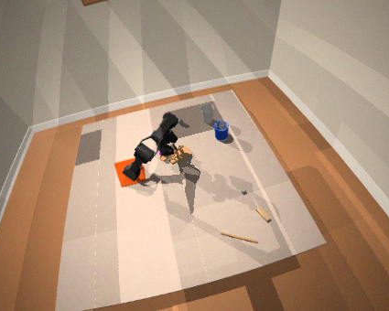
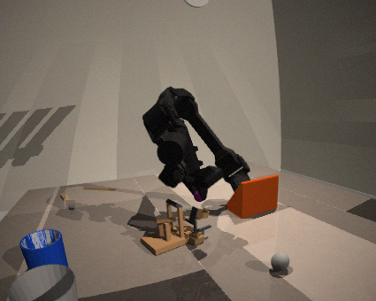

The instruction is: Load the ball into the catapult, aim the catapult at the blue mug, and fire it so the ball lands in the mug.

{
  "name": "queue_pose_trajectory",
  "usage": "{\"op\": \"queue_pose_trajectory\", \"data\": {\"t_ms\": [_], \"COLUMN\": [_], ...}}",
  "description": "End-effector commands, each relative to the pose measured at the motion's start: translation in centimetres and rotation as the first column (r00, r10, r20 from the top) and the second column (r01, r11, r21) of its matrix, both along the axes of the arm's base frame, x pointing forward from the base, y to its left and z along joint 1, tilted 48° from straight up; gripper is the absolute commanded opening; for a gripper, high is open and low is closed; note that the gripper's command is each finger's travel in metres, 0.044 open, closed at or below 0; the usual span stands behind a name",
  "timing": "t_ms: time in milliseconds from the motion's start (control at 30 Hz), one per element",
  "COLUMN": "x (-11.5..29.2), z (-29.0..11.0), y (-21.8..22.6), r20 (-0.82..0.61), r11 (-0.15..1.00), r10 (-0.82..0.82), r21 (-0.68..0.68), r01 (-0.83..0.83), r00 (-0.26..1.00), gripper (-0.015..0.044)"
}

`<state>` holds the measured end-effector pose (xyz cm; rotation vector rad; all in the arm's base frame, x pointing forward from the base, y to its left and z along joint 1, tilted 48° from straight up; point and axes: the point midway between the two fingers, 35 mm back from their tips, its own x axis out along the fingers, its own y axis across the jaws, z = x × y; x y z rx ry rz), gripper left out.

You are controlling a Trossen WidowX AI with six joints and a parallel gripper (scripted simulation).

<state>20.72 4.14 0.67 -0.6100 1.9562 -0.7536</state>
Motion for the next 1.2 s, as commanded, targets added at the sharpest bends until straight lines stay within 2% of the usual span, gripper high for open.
{"op": "queue_pose_trajectory", "data": {"t_ms": [0, 767, 1067, 1167], "x": [-0.3, -0.4, -0.4, 0.2], "z": [-0.8, -1.8, -1.8, -0.3], "y": [-0.5, -1.5, -1.5, 0.3], "r20": [-0.005, 0.001, 0.001, 0.040], "r11": [1.000, 1.000, 1.000, 1.000], "r10": [-0.010, -0.016, -0.016, -0.001], "r21": [-0.004, -0.002, -0.002, 0.028], "r01": [0.010, 0.016, 0.016, 0.000], "r00": [1.000, 1.000, 1.000, 0.999], "gripper": [0.0000, 0.0000, 0.0236, 0.0315]}}
